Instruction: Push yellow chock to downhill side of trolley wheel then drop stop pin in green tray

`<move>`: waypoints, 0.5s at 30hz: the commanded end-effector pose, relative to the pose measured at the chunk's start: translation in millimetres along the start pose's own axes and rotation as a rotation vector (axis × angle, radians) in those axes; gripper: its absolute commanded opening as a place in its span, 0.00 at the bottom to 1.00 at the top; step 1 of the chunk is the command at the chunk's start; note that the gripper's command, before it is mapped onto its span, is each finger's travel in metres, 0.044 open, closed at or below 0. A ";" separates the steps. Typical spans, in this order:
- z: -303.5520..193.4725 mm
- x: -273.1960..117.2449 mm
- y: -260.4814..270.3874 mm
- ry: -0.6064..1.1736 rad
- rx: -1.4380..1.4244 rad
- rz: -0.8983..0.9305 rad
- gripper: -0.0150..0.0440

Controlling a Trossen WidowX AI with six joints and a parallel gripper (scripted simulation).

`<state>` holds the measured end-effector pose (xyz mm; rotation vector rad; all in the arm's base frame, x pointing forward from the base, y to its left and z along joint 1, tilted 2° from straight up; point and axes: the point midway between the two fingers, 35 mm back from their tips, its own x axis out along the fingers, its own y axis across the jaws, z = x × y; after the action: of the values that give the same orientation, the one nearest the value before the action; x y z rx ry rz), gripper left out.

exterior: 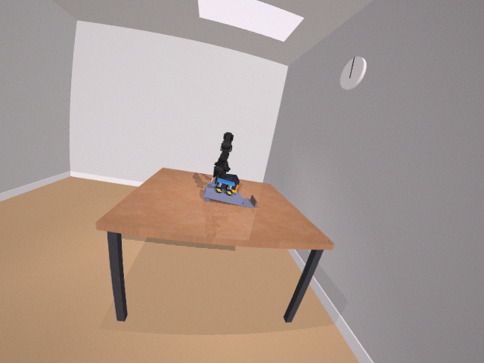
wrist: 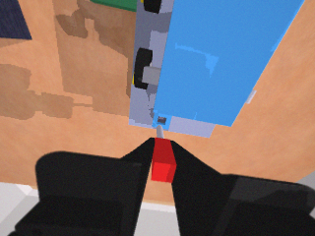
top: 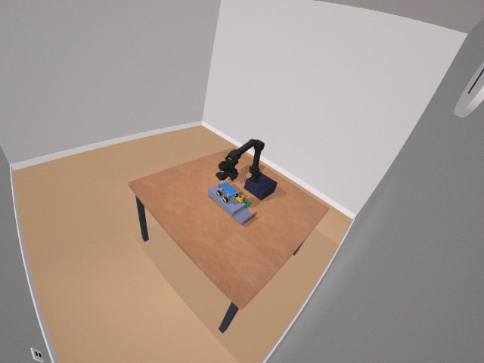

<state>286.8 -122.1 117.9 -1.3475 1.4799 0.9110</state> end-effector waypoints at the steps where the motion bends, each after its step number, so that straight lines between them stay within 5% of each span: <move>1: -2.9 -3.8 -2.4 0.007 0.007 -0.007 0.25; 15: -18.6 -1.1 -1.6 0.008 0.006 -0.007 0.25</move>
<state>285.3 -133.6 122.4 -1.3447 1.4852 0.9038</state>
